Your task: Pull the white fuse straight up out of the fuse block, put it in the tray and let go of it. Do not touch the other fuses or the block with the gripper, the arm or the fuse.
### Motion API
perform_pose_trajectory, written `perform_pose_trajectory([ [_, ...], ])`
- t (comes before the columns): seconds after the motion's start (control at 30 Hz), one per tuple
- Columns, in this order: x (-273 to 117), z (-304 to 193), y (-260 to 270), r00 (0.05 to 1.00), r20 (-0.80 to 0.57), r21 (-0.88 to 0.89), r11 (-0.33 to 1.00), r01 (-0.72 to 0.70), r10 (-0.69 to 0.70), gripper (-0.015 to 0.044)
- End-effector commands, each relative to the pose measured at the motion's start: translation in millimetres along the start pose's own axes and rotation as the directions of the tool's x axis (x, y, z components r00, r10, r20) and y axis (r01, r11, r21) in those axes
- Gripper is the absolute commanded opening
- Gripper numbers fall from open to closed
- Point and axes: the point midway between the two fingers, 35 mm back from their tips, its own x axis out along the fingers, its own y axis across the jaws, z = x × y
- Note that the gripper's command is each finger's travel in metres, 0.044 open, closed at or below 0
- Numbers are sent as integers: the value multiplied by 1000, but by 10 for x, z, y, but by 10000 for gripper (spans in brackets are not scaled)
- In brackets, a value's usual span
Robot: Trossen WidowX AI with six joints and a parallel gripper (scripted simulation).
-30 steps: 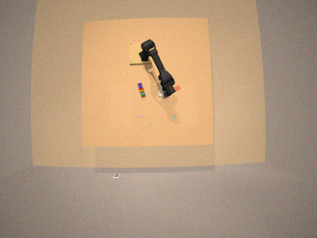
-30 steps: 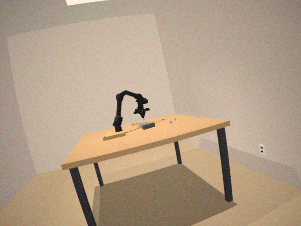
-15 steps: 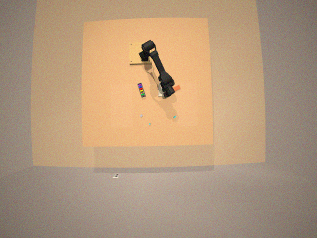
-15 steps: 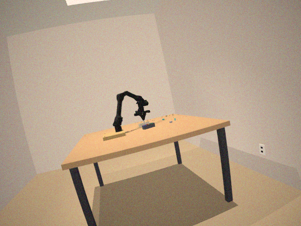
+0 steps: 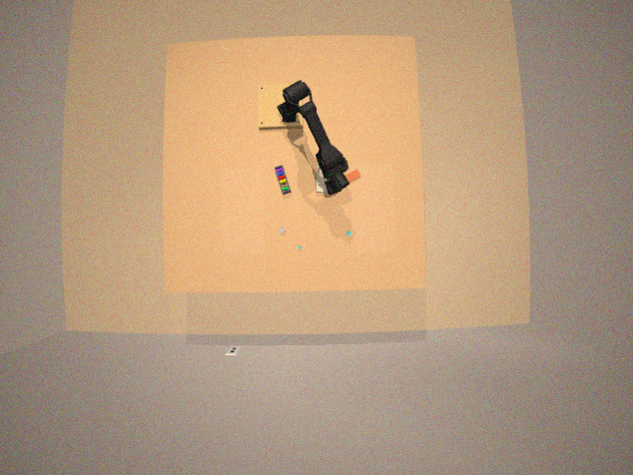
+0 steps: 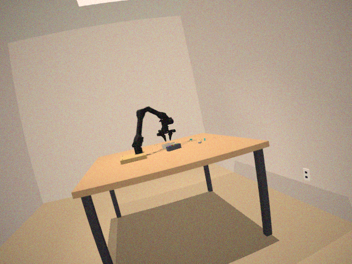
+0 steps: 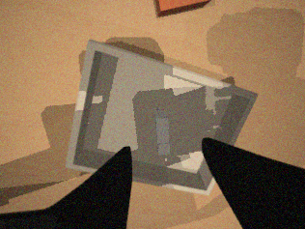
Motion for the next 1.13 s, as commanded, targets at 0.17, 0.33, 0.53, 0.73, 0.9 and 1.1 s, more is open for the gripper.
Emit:
perform_pose_trajectory([
  [0.17, -356, -2, 5, 1000, -3, 5, 1000, -2, 2, 330],
  [0.33, -377, -3, 7, 1000, -3, 5, 1000, -2, 2, 330],
  [0.53, -359, -2, 17, 1000, -2, 0, 1000, -7, 7, 330],
  [0.73, -359, -2, 17, 1000, -2, 0, 1000, -7, 7, 330],
  [0.9, -359, -2, 17, 1000, -2, 0, 1000, -7, 7, 330],
  [1.1, -359, -2, 17, 1000, -2, 0, 1000, -7, 7, 330],
])
